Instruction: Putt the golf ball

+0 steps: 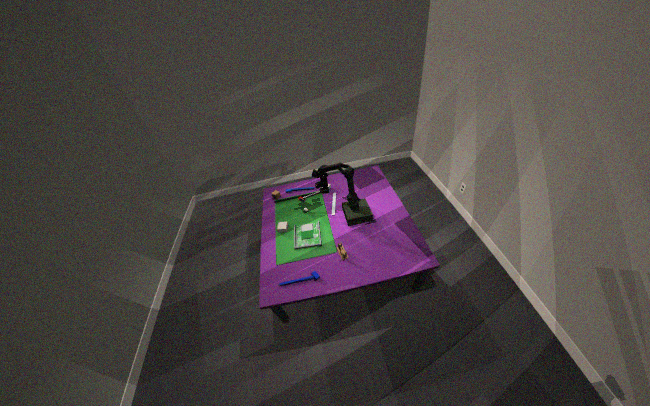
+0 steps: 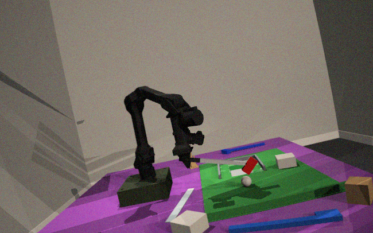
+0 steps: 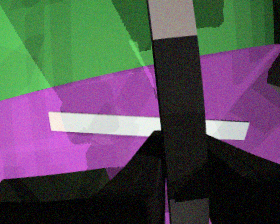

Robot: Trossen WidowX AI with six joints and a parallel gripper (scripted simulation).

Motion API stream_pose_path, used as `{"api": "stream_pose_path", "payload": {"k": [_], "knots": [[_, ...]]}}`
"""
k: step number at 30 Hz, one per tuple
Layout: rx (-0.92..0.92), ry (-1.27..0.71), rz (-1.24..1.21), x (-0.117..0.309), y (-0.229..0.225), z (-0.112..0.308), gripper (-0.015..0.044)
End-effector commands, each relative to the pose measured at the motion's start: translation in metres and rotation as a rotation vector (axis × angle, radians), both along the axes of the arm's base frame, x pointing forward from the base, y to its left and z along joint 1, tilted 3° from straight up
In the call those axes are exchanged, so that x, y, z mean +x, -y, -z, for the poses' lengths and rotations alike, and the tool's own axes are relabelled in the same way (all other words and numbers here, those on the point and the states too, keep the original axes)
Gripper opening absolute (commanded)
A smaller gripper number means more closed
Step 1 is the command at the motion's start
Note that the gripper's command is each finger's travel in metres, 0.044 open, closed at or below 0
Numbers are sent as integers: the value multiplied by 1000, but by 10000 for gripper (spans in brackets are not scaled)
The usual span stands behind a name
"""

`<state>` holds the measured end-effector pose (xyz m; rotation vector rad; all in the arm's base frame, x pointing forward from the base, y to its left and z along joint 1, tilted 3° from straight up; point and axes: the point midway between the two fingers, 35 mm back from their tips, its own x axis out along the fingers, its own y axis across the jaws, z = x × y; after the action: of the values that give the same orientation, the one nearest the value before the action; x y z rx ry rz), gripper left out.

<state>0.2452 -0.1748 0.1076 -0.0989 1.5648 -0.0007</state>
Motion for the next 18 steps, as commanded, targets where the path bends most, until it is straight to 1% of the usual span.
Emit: {"api": "stream_pose_path", "payload": {"k": [1, 7, 18], "knots": [[-1, -2, 13, -1, 2, 12, 0], [-1, -2, 13, -1, 3, 36, 0], [-1, -2, 13, -1, 4, 47, 0]]}}
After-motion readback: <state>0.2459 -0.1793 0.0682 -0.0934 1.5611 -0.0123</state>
